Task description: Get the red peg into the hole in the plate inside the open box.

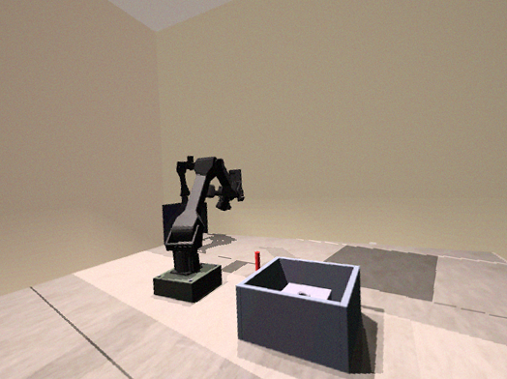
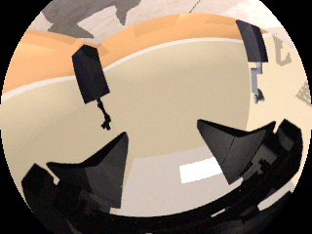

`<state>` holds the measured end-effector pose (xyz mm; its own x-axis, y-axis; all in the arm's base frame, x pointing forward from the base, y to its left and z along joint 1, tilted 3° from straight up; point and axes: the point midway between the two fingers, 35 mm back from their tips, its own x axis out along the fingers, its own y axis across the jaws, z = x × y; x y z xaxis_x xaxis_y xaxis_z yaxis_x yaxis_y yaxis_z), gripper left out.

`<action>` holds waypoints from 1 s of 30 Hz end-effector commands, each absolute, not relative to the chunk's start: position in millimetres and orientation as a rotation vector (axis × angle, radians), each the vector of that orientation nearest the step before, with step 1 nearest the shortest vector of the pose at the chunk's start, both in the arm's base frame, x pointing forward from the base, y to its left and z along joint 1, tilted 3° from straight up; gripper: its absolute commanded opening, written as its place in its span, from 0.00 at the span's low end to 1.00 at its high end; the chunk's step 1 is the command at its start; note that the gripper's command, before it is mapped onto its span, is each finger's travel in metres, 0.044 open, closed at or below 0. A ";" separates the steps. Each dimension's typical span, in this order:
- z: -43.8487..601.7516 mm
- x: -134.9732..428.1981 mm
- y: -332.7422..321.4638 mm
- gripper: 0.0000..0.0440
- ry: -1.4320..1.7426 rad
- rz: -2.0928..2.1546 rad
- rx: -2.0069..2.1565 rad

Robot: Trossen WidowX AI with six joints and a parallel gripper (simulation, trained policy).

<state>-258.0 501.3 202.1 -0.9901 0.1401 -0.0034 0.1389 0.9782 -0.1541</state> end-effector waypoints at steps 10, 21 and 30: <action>223.6 -218.6 521.7 1.00 -2.974 0.687 -0.490; 237.4 -167.8 537.4 1.00 -2.692 1.132 -0.725; 246.1 -124.2 544.3 1.00 -2.382 1.429 -0.872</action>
<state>-138.7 542.4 246.3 -0.8270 0.5558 -0.0843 0.3798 0.4418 -0.8128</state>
